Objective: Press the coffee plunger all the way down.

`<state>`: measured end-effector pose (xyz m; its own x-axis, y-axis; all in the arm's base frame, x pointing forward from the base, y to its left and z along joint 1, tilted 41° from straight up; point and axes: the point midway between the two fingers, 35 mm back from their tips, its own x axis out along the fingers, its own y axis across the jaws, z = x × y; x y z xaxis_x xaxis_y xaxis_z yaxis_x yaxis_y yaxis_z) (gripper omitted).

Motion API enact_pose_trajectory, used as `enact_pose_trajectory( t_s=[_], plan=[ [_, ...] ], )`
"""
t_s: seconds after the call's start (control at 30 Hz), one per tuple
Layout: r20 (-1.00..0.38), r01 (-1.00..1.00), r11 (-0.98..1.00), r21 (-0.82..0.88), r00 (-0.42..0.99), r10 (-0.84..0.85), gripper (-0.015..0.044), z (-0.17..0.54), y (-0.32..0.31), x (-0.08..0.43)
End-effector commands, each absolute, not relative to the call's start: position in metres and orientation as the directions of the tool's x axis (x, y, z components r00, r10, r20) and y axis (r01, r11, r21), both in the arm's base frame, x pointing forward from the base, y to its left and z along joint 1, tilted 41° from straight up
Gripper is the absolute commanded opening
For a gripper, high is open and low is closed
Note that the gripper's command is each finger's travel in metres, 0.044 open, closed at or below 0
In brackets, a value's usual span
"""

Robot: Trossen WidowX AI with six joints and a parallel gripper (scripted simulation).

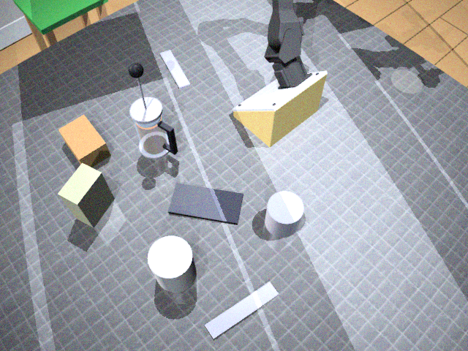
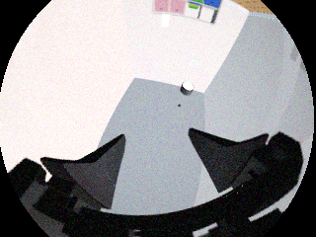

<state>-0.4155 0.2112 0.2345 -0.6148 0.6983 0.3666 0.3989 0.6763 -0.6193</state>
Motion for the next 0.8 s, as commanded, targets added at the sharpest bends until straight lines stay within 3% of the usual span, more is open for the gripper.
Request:
enact_pose_trajectory(
  t_s=[0.0, 0.27, 0.5, 0.77],
  plan=[
    [0.368, 0.396, 0.673, -0.624, -0.611, 0.701, 0.0426, 0.235, 0.213, -0.414],
    [0.291, 0.434, 0.521, -0.735, -0.492, 0.820, 0.0440, 0.233, 0.277, -0.378],
    [0.137, 0.376, 0.219, -0.901, -0.232, 0.963, 0.0440, 0.224, 0.364, -0.295],
    [0.066, 0.286, 0.067, -0.956, -0.014, 0.998, 0.0440, 0.228, 0.410, -0.206]
  ],
)
